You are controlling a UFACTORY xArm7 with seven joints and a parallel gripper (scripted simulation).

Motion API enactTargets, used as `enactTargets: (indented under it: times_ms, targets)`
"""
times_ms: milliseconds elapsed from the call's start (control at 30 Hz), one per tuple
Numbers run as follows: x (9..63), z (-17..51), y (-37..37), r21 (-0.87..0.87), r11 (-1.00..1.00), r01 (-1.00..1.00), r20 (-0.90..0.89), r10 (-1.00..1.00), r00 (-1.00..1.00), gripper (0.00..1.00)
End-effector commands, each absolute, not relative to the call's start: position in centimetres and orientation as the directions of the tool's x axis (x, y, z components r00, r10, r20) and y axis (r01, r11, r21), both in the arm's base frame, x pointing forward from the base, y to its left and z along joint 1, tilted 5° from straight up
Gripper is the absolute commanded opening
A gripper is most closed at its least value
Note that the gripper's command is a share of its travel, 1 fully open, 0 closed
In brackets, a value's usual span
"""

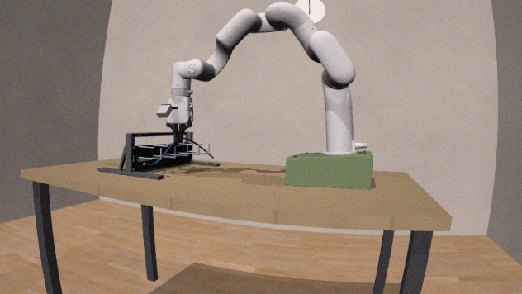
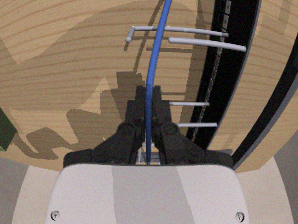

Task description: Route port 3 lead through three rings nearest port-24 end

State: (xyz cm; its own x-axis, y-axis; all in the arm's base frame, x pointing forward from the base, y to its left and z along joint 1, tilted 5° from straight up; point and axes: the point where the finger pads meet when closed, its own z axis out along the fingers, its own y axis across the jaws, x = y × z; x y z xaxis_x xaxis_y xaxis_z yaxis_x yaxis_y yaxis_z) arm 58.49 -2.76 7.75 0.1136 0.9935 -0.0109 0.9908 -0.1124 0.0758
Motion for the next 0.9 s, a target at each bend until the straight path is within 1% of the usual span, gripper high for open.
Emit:
enactTargets:
  times_ms: [0, 867]
  targets:
    - [58.7, 7.7, -2.7, 0.081, -0.112, 0.99, -0.01, 0.994, 0.113, 0.0]
    - [58.9, 5.3, -2.8, 0.081, -0.112, 0.99, -0.01, 0.994, 0.113, 0.0]
